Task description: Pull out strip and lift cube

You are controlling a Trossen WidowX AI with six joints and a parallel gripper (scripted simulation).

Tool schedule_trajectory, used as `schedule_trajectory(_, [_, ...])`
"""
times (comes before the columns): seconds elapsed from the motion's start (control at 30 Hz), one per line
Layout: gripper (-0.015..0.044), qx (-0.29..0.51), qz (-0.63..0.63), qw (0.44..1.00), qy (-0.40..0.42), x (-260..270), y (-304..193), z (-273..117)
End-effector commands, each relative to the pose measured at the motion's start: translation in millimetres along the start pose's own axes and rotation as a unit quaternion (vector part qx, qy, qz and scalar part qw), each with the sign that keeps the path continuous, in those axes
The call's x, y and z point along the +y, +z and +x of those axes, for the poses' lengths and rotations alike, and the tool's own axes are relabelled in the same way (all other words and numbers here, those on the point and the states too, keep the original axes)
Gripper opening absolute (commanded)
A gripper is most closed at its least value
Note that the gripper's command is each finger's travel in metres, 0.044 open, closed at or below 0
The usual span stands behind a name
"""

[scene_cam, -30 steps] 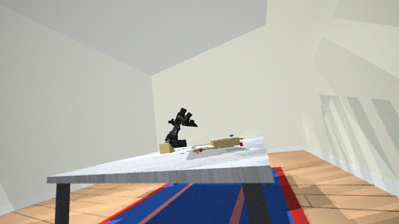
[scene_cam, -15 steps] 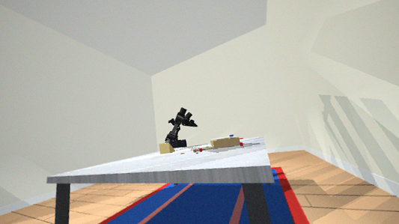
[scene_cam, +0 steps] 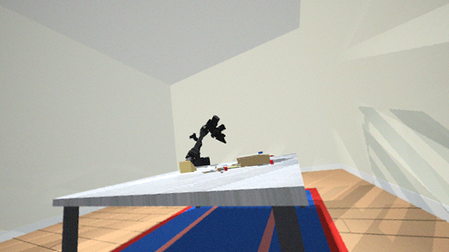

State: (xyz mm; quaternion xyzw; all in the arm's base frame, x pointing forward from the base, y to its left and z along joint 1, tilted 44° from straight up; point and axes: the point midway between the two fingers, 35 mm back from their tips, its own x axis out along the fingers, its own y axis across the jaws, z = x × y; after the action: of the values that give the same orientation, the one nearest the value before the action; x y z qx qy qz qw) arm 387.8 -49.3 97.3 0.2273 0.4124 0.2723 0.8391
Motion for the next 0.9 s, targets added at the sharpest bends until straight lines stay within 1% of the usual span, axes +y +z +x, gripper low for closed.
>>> schedule_trajectory(0.0, [0.0000,0.070,-0.033,0.997,0.009,-16.2,3.4,28.8])
schedule_trajectory(0.23, [0.0000,0.182,-0.073,0.980,0.034,-43.2,-3.3,67.7])
schedule_trajectory(0.47, [0.0000,0.291,-0.112,0.947,0.081,-63.3,-28.3,100.1])
schedule_trajectory(0.53, [0.0000,0.301,-0.116,0.943,0.087,-64.5,-32.3,102.2])
schedule_trajectory(0.87, [0.0000,0.301,-0.116,0.943,0.087,-64.1,-36.1,108.3])
